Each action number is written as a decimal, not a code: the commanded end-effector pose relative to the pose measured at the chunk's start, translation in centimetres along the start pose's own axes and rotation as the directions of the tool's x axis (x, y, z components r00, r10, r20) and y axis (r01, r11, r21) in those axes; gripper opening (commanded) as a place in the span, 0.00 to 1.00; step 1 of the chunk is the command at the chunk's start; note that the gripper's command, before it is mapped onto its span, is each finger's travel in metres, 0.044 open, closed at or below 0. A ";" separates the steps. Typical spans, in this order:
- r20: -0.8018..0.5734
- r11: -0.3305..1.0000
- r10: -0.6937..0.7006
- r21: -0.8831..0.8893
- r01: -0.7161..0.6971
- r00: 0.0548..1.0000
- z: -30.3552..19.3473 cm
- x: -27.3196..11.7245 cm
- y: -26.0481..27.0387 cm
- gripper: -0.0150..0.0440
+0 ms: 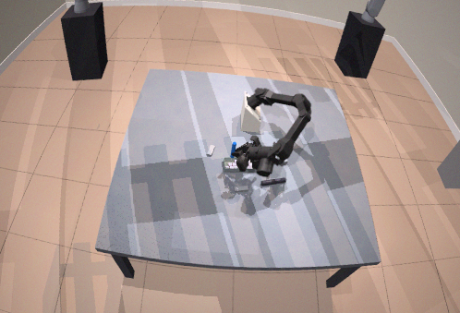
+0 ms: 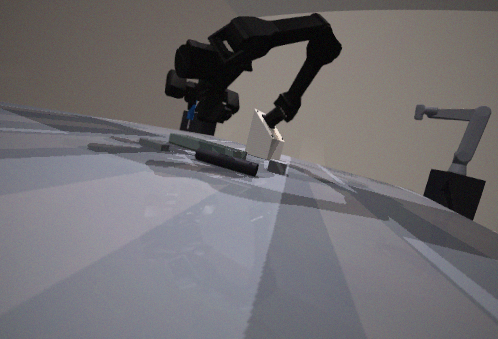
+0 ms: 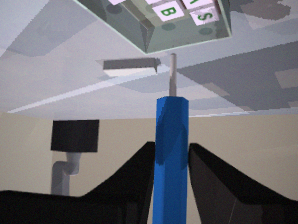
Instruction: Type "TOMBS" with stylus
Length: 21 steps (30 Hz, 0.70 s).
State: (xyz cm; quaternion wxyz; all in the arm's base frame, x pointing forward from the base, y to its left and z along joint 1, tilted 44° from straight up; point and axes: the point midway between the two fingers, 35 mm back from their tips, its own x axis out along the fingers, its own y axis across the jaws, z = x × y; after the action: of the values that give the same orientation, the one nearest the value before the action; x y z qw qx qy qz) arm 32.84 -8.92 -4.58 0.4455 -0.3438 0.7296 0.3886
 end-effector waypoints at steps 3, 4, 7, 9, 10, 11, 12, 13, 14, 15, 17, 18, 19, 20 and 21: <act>-0.004 1.000 0.006 -0.003 -0.006 1.000 1.1 0.9 0.2 0.25; -0.004 1.000 0.006 -0.003 -0.006 1.000 1.1 0.9 0.2 0.25; -0.004 1.000 0.006 -0.003 -0.006 1.000 1.3 1.1 0.2 0.34; -0.004 1.000 0.006 -0.003 -0.006 1.000 1.4 1.2 0.2 0.39; -0.004 1.000 0.006 -0.003 -0.006 1.000 1.4 1.2 0.2 0.39; -0.004 1.000 0.006 -0.003 -0.006 1.000 1.5 1.2 0.2 0.39; -0.004 1.000 0.006 -0.003 -0.006 1.000 1.5 1.2 0.2 0.39; -0.004 1.000 0.006 -0.003 -0.006 1.000 1.4 1.2 0.2 0.39; -0.004 1.000 0.006 -0.003 -0.006 1.000 1.4 1.2 0.2 0.39; -0.004 1.000 0.006 -0.003 -0.006 1.000 1.5 1.2 0.2 0.39; -0.004 1.000 0.006 -0.003 -0.006 1.000 1.6 1.3 0.2 0.39; -0.003 1.000 0.006 -0.003 -0.006 1.000 1.6 1.3 0.2 0.39; -0.003 1.000 0.006 -0.003 -0.006 1.000 1.7 1.4 0.2 0.39; -0.003 1.000 0.006 -0.003 -0.006 1.000 1.7 1.4 0.2 0.39; -0.003 1.000 0.006 -0.003 -0.006 1.000 1.8 1.4 0.2 0.39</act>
State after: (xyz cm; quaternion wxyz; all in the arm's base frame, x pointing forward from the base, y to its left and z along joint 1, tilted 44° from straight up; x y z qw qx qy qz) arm 32.82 -7.64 -6.17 0.4410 -0.3446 0.7306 0.3911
